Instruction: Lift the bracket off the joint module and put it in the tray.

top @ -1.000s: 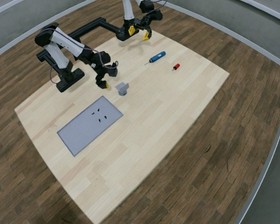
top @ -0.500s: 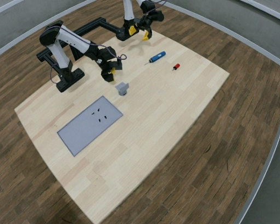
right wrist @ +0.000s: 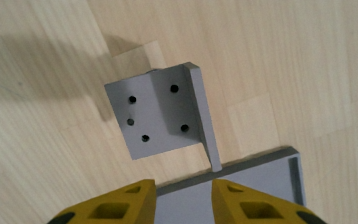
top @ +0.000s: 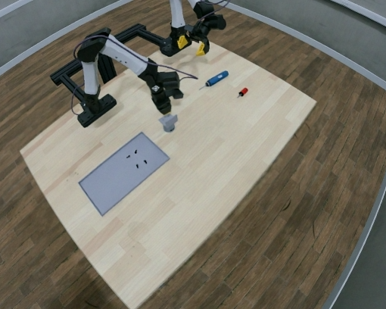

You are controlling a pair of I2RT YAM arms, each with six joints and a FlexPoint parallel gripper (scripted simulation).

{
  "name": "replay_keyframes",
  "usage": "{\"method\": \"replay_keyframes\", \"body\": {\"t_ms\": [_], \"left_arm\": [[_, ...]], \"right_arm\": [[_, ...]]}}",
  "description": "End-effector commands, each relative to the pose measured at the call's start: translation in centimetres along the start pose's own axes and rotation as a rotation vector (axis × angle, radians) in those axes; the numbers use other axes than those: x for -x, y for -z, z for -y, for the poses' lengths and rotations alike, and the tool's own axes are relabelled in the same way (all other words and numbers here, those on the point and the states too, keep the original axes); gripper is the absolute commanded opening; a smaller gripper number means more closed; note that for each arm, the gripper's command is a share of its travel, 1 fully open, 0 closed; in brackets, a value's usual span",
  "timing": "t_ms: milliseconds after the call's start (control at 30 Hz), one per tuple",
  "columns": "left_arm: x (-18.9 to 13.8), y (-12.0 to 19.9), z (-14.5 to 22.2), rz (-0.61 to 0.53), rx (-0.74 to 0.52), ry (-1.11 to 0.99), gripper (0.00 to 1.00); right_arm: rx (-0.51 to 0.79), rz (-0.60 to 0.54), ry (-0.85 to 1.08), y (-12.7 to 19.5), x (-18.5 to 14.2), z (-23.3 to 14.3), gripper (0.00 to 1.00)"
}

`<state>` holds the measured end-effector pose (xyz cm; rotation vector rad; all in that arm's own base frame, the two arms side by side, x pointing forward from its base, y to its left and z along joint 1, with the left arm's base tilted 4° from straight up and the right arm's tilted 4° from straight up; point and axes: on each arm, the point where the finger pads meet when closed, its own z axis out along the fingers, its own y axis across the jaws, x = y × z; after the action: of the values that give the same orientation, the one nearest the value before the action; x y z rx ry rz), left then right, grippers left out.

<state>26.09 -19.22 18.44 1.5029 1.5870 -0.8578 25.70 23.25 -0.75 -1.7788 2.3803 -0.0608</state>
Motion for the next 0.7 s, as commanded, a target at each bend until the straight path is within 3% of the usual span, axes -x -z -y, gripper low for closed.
{"method": "replay_keyframes", "body": {"t_ms": [0, 467, 667], "left_arm": [[1.6, 0.6, -0.5, 0.026, 0.012, -0.046, 1.0], [1.6, 0.6, -0.5, 0.026, 0.012, -0.046, 1.0], [1.6, 0.6, -0.5, 0.026, 0.012, -0.046, 1.0]], "right_arm": [[0.061, -0.076, 0.152, -0.3, 0.3, 0.5, 0.3], [0.098, -0.117, 0.224, -3.2, 1.3, 1.6, 0.3], [0.098, -0.116, 0.229, -6.5, 0.9, 1.4, 0.22]]}}
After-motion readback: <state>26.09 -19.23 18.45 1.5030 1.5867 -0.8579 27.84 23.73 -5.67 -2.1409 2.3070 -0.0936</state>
